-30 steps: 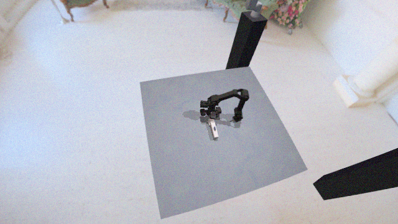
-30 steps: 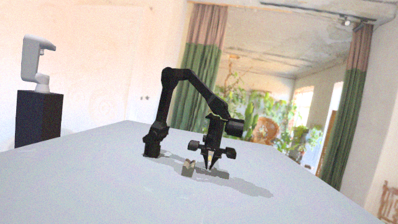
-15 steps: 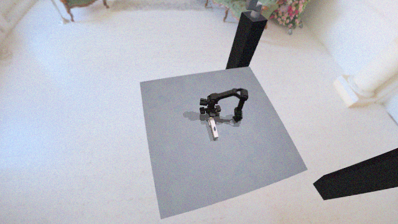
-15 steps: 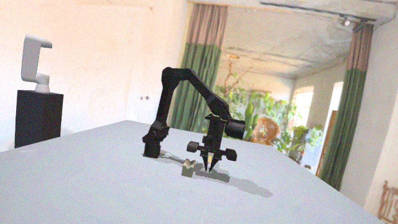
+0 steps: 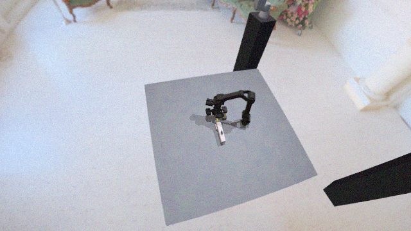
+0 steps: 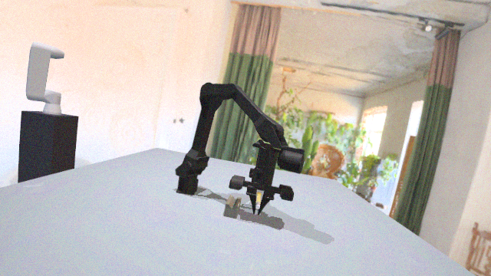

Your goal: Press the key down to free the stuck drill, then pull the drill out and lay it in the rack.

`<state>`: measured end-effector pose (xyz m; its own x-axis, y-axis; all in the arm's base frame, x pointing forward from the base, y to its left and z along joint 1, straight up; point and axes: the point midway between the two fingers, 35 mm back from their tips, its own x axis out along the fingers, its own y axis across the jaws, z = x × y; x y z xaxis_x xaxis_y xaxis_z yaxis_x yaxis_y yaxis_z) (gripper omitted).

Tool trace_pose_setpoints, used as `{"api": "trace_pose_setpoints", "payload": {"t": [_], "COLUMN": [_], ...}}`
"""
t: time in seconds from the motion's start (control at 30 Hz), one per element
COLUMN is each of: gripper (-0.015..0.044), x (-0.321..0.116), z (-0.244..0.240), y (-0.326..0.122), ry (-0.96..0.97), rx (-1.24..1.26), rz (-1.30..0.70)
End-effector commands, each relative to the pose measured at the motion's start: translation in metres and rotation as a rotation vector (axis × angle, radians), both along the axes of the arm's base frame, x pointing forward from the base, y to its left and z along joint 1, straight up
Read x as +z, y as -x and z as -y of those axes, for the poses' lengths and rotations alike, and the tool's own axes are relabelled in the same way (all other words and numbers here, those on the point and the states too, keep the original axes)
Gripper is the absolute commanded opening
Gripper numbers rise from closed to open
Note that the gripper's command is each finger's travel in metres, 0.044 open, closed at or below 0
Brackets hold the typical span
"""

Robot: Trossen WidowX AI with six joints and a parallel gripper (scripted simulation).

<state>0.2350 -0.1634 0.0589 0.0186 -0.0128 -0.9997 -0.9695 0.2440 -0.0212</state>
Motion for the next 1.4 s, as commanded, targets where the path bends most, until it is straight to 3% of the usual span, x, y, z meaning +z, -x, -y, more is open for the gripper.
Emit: {"api": "trace_pose_setpoints", "payload": {"t": [0.0, 0.5, 1.37], "gripper": [0.0, 0.0, 0.0], "x": [0.002, 0.004, 0.017], "z": [0.008, 0.028, 0.023], "y": [0.001, 0.006, 0.008], "ry": [0.003, 0.004, 0.004], "rx": [0.003, 0.003, 0.003], "rz": [0.002, 0.002, 0.002]}}
